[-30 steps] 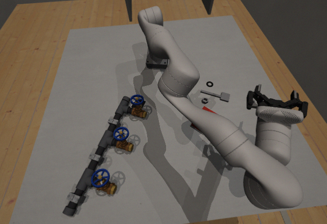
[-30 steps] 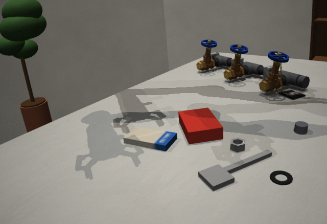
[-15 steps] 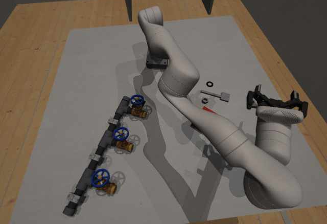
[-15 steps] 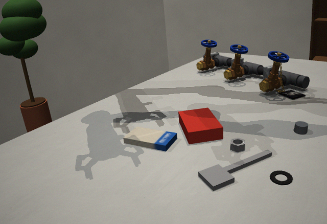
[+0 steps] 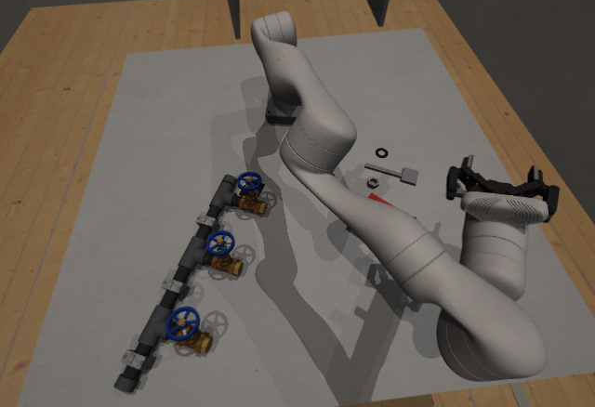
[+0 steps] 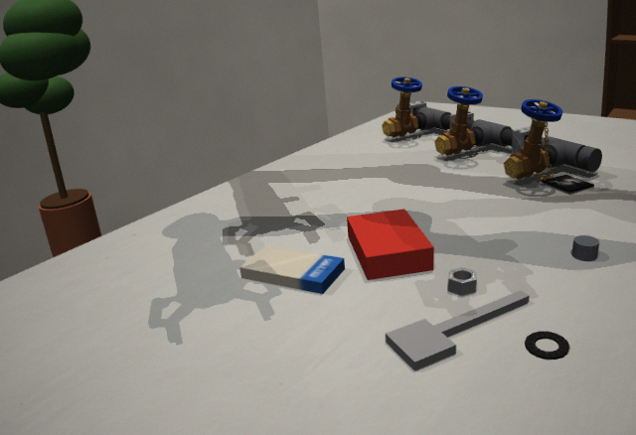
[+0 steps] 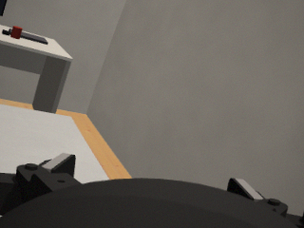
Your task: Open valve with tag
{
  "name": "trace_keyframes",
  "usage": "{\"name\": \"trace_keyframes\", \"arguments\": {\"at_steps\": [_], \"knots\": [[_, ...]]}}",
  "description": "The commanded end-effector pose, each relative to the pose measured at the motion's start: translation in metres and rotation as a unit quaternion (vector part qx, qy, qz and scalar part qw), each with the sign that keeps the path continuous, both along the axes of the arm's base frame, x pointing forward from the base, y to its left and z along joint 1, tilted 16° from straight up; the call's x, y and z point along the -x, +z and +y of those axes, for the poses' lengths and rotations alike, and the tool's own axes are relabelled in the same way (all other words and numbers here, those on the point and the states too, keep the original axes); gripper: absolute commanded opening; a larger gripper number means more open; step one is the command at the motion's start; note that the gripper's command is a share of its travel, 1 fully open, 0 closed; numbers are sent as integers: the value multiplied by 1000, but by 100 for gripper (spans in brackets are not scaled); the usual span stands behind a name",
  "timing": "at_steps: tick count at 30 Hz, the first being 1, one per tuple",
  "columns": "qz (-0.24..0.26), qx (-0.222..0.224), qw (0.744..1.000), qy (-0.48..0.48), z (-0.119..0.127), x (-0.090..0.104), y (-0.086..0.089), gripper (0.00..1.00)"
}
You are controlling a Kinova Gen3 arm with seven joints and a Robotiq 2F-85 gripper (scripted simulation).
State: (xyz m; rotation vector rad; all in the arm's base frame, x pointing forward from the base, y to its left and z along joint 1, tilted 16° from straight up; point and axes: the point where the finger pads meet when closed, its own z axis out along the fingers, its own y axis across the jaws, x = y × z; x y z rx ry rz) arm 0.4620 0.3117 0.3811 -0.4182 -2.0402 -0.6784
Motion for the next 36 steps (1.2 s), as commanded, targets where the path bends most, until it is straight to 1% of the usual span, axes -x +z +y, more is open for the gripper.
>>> {"name": "trace_keyframes", "arguments": {"at_steps": [1, 8, 16, 18, 21, 28, 33, 35, 36], "knots": [[-8, -3, 1000, -3, -2, -1, 2, 100], [-55, -13, 998, -18, -17, -7, 6, 100], [-142, -20, 989, -41, -50, -15, 6, 100], [-142, -20, 989, -41, -50, -15, 6, 100], [-182, -18, 982, -50, -67, -17, 3, 100], [-247, -7, 967, -60, -99, -19, -6, 100], [-287, 4, 956, -64, -121, -19, -13, 100], [-287, 4, 956, -64, -121, -19, -13, 100], [-302, 10, 951, -65, -131, -19, -17, 100]]}}
